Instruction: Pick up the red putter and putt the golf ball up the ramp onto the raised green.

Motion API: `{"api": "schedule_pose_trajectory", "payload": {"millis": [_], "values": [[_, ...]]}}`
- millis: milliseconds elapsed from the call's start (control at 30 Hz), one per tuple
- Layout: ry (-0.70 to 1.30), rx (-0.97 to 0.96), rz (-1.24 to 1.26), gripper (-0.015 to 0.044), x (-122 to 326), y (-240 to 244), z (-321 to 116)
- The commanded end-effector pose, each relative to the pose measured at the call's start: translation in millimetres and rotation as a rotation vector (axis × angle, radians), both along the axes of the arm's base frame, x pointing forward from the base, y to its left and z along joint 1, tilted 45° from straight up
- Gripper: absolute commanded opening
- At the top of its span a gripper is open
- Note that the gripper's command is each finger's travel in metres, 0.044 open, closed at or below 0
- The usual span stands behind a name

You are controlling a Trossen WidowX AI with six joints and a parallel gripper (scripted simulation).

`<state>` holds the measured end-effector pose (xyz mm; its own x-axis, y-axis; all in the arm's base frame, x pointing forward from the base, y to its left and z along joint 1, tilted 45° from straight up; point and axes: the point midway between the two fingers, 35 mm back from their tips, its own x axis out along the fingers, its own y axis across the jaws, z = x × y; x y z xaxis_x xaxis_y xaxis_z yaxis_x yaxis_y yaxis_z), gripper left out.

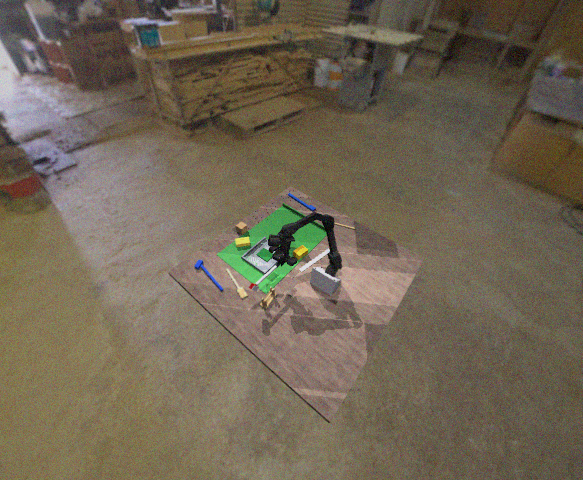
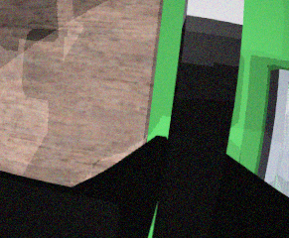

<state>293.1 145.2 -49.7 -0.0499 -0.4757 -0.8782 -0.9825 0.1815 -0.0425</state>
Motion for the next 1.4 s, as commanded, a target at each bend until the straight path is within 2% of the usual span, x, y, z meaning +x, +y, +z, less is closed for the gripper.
{"api": "schedule_pose_trajectory", "payload": {"millis": [0, 367, 667, 1000, 1367], "values": [[-0.07, -0.001, -0.092, 0.0, 13, -19, 27], [-0.251, -0.043, -0.336, 0.0, 32, -80, 93], [-0.419, -0.104, -0.569, 0.0, 30, -137, 149], [-0.614, -0.183, -0.856, 0.0, 6, -200, 209], [-0.837, -0.289, -1.162, 0.0, -45, -259, 268]]}}
